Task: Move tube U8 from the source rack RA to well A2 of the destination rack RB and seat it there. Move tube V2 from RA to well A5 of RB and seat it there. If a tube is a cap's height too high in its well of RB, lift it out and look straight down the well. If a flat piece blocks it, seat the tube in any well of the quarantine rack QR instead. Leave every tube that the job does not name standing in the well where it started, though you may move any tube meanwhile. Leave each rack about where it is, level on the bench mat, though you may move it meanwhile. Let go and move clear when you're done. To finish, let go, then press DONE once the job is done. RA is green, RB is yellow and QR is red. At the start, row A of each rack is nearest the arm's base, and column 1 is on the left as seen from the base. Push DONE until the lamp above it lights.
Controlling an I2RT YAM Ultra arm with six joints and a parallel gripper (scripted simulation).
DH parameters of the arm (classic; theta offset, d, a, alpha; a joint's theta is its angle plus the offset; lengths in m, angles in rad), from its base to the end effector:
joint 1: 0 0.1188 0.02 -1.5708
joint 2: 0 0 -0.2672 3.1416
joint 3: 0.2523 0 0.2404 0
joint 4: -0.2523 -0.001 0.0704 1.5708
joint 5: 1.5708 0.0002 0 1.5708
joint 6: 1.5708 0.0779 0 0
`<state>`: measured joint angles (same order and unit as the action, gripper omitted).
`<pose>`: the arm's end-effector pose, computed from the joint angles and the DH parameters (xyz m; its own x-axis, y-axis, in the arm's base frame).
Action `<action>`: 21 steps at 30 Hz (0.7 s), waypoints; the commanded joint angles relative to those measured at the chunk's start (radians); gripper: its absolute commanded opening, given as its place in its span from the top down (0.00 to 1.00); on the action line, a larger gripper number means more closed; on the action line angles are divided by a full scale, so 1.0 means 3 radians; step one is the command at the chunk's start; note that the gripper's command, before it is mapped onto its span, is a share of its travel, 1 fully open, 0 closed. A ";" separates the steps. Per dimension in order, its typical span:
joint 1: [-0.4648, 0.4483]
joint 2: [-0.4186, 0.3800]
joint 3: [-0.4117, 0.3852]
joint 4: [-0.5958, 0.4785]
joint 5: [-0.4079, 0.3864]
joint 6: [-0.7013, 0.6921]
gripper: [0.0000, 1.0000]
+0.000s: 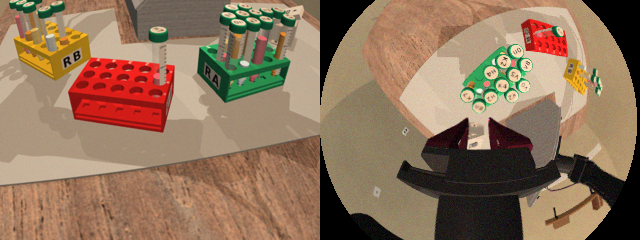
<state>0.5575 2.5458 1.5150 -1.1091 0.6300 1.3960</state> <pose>0.3125 0.1419 -0.0123 -0.8106 0.4323 -0.3950 0.5828 0.5289 -0.6170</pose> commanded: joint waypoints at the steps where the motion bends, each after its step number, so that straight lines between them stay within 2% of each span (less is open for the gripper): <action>1: -0.0029 0.0054 -0.0115 0.0132 0.0079 -0.0081 0.70; 8: -0.0051 0.0045 -0.0212 0.0303 0.0117 -0.0154 0.70; 21: -0.0076 -0.0054 -0.0268 0.0362 0.0130 -0.0182 0.70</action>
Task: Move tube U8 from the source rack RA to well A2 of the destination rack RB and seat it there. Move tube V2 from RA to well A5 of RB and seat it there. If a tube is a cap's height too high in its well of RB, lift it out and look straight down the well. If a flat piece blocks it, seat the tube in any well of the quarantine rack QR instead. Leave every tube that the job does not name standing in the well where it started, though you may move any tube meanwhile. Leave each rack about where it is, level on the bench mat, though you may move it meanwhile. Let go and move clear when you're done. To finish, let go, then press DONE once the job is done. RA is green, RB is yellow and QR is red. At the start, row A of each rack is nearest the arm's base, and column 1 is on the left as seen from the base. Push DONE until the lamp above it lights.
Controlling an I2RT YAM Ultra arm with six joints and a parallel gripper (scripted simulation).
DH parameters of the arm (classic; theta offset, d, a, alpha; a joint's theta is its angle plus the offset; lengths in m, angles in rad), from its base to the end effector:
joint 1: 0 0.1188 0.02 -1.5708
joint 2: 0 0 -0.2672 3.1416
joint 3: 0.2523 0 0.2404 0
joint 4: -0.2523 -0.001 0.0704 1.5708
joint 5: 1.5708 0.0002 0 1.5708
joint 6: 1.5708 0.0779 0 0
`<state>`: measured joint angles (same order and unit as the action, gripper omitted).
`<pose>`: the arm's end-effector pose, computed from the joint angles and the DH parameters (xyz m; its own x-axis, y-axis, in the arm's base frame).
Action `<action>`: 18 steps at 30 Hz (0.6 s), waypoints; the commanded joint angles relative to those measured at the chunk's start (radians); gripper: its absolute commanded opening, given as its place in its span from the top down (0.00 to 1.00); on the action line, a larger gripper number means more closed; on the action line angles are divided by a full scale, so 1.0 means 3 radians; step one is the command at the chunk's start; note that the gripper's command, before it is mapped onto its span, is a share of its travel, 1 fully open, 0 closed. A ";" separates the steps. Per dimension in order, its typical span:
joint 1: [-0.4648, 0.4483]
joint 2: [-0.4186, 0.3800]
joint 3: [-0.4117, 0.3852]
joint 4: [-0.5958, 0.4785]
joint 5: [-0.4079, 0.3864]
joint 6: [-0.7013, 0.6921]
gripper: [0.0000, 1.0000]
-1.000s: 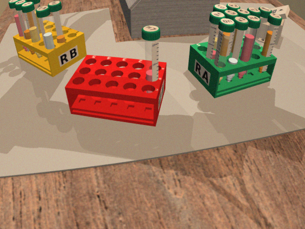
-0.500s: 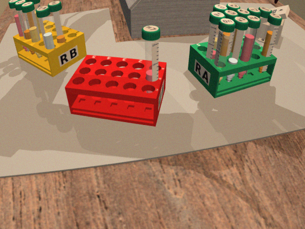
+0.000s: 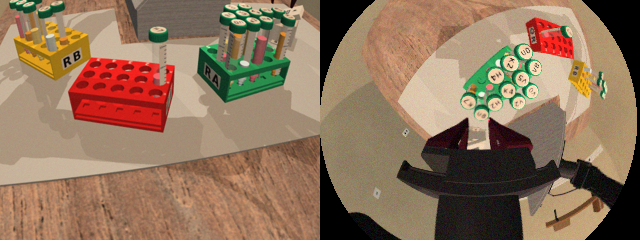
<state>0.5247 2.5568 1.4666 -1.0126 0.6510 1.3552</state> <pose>0.3142 0.1285 -0.0263 -0.8087 0.4297 -0.4016 0.5864 0.5361 -0.6072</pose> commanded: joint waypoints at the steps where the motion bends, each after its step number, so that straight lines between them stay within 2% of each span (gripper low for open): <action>1: 0.0026 -0.0094 -0.0116 0.0048 0.0061 -0.0048 0.70; 18: -0.0004 -0.0062 -0.0174 0.0121 0.0077 -0.0084 0.70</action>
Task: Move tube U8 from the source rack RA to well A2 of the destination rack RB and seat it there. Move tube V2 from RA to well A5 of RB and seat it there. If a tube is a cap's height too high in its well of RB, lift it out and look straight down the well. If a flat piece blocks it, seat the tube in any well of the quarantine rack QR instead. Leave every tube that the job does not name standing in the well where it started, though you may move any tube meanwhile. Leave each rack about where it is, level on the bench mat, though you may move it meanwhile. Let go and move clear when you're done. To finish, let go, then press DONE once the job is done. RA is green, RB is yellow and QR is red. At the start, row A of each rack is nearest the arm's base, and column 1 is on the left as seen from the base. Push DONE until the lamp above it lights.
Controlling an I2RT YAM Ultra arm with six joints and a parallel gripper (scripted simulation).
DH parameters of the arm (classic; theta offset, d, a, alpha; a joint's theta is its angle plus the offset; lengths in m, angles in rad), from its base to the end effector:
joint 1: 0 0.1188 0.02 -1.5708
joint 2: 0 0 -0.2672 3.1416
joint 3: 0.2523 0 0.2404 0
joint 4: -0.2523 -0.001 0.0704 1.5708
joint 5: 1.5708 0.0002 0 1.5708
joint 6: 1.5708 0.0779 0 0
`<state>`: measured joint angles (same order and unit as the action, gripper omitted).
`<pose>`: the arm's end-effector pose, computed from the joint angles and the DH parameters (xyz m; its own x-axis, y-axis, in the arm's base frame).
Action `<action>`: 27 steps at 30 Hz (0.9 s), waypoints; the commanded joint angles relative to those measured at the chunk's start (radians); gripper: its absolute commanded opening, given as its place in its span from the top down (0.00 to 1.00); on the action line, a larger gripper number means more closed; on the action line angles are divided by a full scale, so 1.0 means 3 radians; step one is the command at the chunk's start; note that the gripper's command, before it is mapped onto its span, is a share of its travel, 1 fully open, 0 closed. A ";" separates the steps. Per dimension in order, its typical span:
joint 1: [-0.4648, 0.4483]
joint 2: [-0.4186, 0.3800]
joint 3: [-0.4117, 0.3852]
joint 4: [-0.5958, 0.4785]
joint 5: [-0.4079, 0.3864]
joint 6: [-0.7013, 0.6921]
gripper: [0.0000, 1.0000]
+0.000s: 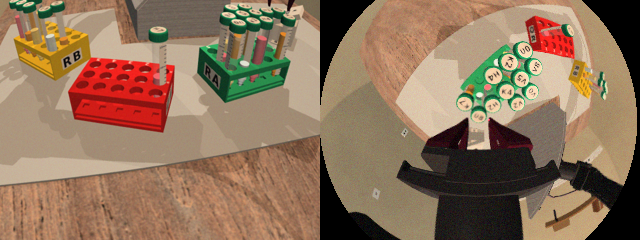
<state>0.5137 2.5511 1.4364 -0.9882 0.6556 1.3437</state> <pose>0.3113 0.1222 -0.0288 -0.8110 0.4292 -0.3976 0.5829 0.5338 -0.6126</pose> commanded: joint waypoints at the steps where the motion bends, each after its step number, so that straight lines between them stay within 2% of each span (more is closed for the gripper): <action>1: 0.0037 -0.0039 -0.0077 0.0047 0.0062 -0.0048 0.70; 17: -0.0012 0.0050 -0.0127 0.0128 0.0077 -0.0083 0.70; 27: -0.0034 0.0012 -0.0150 0.0176 0.0087 -0.0103 0.70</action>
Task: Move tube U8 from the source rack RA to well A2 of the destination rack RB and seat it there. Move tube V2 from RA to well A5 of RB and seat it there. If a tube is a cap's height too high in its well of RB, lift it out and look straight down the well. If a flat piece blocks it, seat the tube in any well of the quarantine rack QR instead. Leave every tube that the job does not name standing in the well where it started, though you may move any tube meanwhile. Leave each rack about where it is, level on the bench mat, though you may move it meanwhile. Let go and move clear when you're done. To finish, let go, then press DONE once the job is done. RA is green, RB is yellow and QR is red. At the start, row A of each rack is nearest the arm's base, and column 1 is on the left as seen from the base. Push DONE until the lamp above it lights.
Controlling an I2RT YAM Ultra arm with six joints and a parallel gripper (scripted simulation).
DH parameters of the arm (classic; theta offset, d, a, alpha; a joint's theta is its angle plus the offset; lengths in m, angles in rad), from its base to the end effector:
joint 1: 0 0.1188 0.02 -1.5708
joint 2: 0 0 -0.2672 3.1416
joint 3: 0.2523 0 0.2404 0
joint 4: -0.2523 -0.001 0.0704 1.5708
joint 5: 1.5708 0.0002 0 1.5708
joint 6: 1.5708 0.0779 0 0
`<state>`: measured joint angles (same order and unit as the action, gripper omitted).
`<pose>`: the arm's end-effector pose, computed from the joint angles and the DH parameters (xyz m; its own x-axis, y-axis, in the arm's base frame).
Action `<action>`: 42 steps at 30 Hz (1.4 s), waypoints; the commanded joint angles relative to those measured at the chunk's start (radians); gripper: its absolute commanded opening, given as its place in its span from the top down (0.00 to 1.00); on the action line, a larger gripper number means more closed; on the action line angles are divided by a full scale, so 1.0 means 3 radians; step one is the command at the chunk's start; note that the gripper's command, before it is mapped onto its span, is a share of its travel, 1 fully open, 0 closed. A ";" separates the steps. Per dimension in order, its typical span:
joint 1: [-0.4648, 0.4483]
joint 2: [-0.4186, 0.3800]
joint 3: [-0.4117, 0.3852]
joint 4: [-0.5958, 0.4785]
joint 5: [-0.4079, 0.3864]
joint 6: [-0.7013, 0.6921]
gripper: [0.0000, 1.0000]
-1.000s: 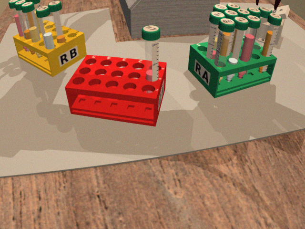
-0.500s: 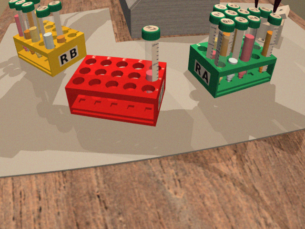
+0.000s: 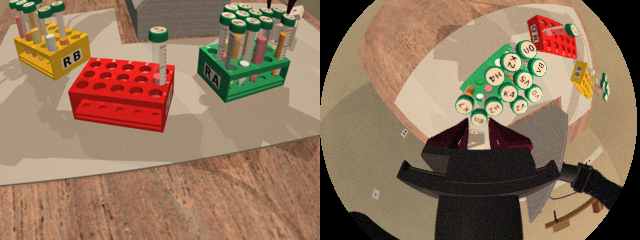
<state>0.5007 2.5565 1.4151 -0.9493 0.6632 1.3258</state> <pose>0.3108 0.1165 -0.0346 -0.8119 0.4272 -0.3979 0.5818 0.5362 -0.6116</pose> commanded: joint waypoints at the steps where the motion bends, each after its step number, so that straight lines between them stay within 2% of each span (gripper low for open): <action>1: 0.0004 -0.0002 -0.0083 0.0052 0.0063 -0.0045 0.70; 7: 0.0034 -0.0024 -0.0107 0.0060 0.0067 -0.0054 0.70; 8: 0.0033 -0.0024 -0.0107 0.0033 0.0067 -0.0055 1.00; 37: 0.0015 -0.0025 -0.0108 0.0029 0.0067 -0.0055 1.00; 40: 0.0056 -0.0083 -0.0090 -0.0038 0.0060 0.0006 1.00; 42: 0.0069 -0.0094 0.0014 -0.0060 0.0051 0.0022 1.00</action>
<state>0.4973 2.5565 1.4086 -0.9367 0.6674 1.3197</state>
